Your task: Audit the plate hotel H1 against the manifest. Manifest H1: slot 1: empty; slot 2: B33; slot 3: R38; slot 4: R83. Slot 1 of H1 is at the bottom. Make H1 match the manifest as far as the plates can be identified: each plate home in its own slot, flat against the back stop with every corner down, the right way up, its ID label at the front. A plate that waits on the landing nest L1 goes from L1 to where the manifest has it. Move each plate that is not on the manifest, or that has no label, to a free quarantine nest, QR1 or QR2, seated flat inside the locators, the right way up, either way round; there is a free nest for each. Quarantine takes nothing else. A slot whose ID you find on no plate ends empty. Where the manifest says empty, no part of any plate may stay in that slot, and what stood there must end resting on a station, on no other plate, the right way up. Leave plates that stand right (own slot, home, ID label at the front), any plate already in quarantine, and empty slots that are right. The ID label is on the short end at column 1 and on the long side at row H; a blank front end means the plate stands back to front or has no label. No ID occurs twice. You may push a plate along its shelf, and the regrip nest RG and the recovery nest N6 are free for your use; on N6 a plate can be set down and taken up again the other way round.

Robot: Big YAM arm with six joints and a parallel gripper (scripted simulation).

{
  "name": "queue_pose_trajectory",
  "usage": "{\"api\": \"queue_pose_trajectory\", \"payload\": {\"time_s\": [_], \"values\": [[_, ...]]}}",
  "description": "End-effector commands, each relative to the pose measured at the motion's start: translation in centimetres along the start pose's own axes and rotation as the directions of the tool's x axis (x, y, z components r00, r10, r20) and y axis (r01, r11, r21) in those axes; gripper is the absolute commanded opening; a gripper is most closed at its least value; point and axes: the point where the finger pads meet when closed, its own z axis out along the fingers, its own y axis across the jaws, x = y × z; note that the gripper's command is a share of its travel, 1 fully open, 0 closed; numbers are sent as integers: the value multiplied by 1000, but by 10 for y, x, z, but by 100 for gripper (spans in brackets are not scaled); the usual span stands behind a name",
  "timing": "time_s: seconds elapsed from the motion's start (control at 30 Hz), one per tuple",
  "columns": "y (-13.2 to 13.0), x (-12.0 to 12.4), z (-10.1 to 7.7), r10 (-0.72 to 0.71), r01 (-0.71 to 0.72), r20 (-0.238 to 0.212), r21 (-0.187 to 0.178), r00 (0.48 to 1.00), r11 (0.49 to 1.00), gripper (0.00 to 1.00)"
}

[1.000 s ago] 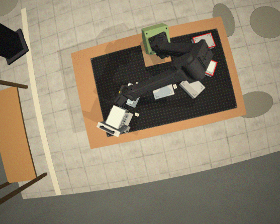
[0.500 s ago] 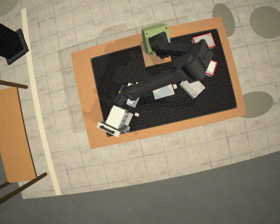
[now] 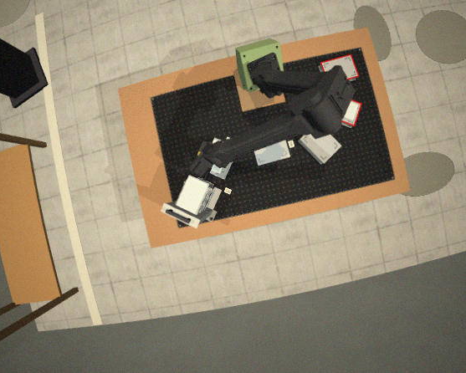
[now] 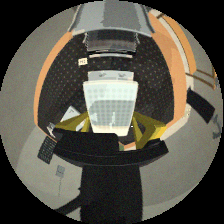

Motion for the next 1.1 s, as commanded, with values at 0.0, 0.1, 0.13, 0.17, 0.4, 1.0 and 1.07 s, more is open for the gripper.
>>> {"api": "queue_pose_trajectory", "payload": {"time_s": [0.0,0.1,0.13,0.17,0.4,1.0,1.07], "values": [[0,0,5,10,-10,1,1,1000,1000,86],[1,0,8,7,-7,0,-1,1000,1000,86],[1,0,9,7,-7,0,-1,1000,1000,86],[1,0,8,5,-5,3,0,1000,1000,86],[0,0,11,8,-8,5,2,1000,1000,86],[3,-3,18,-1,1,16,3,1000,1000,86],[2,1,24,6,-6,2,-1,1000,1000,86]]}}
